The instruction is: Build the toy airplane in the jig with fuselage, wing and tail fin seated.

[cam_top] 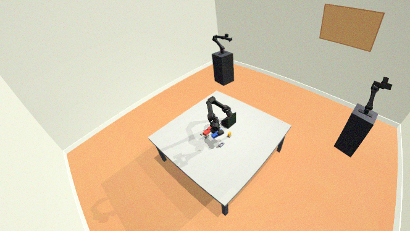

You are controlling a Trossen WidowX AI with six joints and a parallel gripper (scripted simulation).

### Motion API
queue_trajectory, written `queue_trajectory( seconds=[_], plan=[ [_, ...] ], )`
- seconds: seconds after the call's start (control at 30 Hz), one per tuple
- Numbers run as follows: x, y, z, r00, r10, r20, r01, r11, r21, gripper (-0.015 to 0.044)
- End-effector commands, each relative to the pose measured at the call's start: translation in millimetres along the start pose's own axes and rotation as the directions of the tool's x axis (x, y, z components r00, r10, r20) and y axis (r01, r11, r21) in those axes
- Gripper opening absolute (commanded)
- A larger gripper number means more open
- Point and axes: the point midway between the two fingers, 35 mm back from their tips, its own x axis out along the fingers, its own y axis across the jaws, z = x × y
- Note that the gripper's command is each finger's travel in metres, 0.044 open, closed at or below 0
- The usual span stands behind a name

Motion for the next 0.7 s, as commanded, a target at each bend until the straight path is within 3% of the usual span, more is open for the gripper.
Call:
queue_trajectory(
  seconds=[0.0, 0.67],
  plan=[
    [-1, -14, 6, 1.0, 0.005, 0.009, -0.006, 0.997, 0.082, 0.0],
    [8, -77, 21, 1.0, 0.013, 0.011, -0.016, 0.9, 0.435, 0.0]
  ],
)
